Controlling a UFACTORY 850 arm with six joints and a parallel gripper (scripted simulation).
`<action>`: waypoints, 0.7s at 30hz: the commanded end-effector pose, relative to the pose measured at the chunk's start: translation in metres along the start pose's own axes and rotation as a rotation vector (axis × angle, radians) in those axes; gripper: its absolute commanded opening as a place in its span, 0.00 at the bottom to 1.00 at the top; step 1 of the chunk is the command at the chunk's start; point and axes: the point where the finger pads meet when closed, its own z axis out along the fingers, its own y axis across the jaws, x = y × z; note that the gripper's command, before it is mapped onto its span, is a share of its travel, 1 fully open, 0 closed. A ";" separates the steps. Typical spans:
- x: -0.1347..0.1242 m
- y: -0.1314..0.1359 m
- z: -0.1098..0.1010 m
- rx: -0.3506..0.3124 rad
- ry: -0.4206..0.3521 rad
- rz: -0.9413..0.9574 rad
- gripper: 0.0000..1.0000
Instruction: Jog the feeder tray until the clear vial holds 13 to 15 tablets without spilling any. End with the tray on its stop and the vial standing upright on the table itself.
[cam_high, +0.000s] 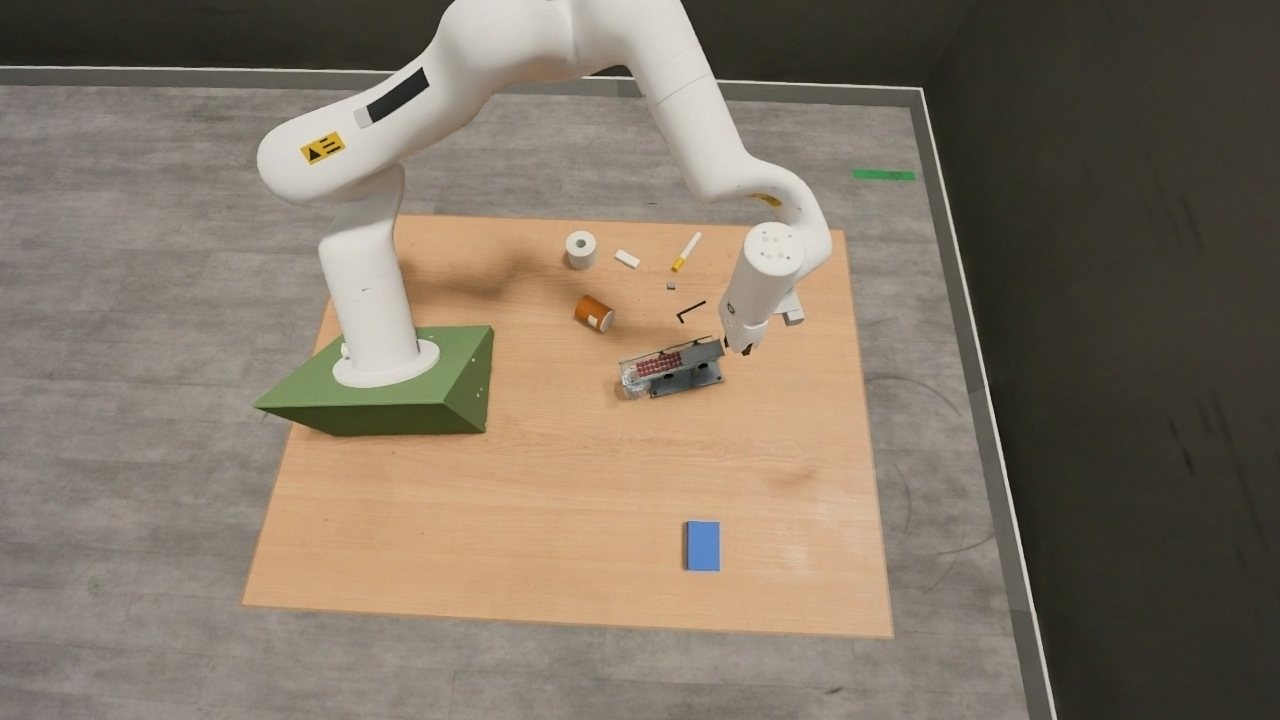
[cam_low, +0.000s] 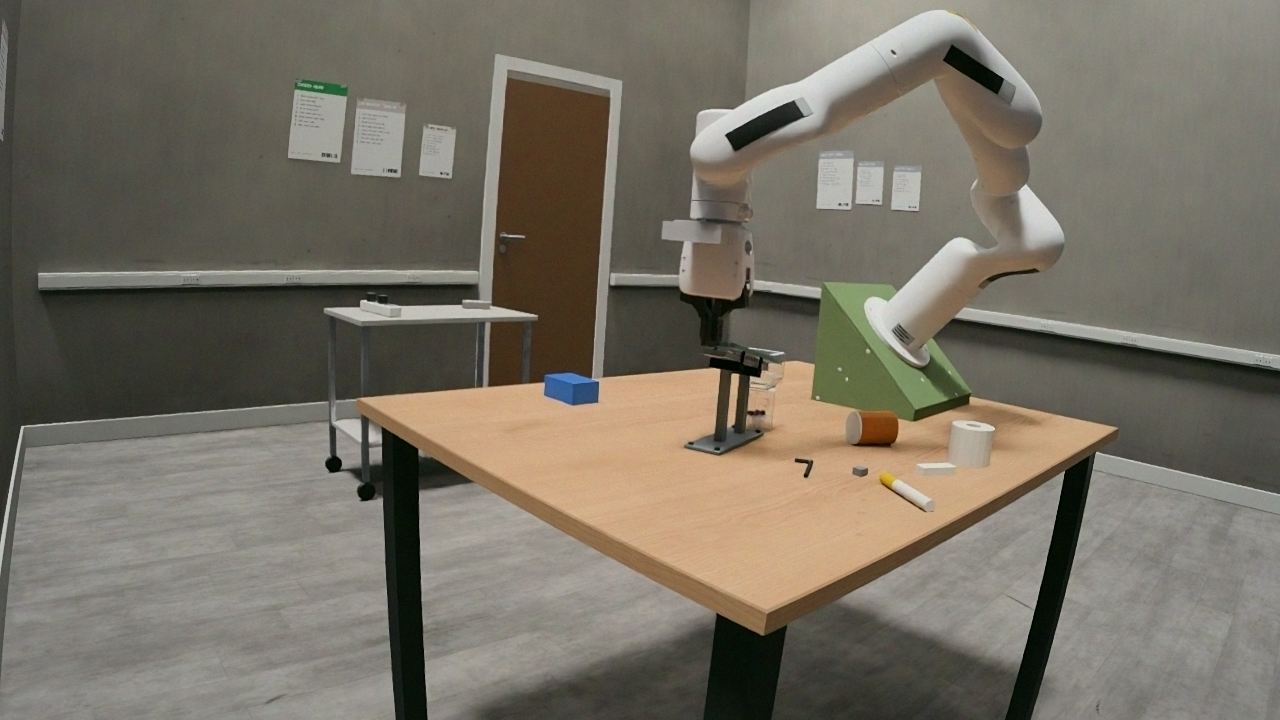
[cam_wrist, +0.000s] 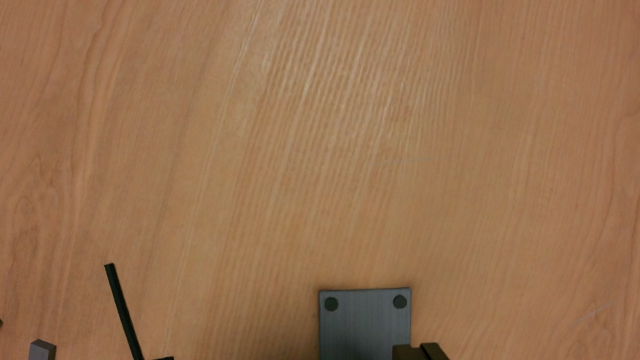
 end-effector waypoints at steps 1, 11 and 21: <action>0.000 0.000 -0.001 0.000 0.000 0.000 0.00; 0.023 0.000 -0.006 0.000 0.000 0.000 0.00; 0.023 0.000 -0.006 0.000 0.000 0.000 0.00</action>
